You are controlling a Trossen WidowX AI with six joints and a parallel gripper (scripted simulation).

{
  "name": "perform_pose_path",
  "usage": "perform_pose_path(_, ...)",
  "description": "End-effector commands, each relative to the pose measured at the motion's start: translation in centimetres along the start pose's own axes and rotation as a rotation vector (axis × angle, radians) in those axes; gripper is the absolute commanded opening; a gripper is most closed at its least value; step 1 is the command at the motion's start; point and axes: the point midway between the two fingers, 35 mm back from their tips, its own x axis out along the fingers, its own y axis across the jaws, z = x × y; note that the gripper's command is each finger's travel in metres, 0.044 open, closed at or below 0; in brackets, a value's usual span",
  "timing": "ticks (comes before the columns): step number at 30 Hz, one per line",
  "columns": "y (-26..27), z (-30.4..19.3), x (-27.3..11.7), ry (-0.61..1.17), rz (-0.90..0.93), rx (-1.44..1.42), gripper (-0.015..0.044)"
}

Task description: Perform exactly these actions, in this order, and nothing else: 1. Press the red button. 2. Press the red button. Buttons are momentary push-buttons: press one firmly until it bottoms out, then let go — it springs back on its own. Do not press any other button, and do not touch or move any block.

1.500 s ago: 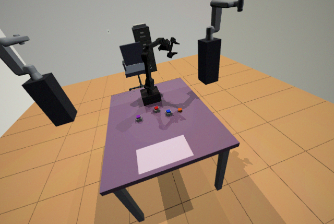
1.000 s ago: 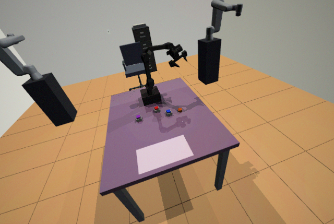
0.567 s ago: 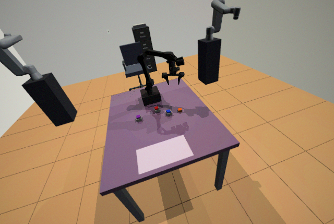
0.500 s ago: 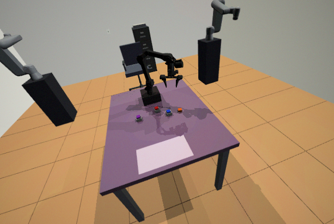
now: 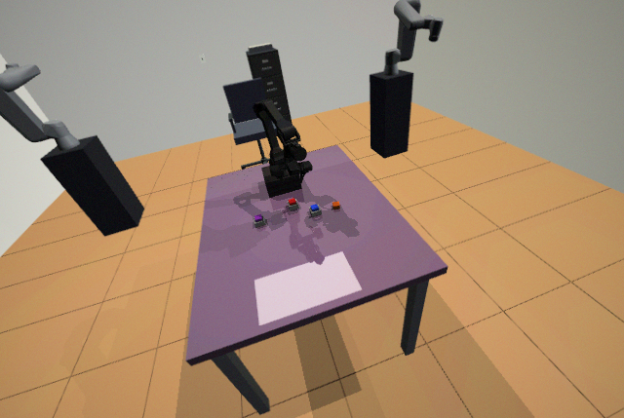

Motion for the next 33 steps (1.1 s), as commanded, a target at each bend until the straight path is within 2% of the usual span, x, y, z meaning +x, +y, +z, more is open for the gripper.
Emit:
perform_pose_path(1,-1.7,-1.8,1.8,0.063,0.116,-0.008,0.04)
perform_pose_path(7,-1.9,-2.1,2.0,0.07,0.138,-0.009,0.04)
perform_pose_path(9,-1.8,-2.0,3.1,0.07,0.138,-0.009,0.0348)
perform_pose_path(13,-1.1,-2.5,7.9,0.07,0.138,-0.009,0.0242)
perform_pose_path(21,-1.1,-2.5,8.2,0.07,0.138,-0.009,0.0032)
perform_pose_path(22,-1.1,-2.5,8.2,0.07,0.138,-0.009,0.002)
perform_pose_path(33,-1.0,-2.5,8.4,0.07,0.138,-0.009,0.002)
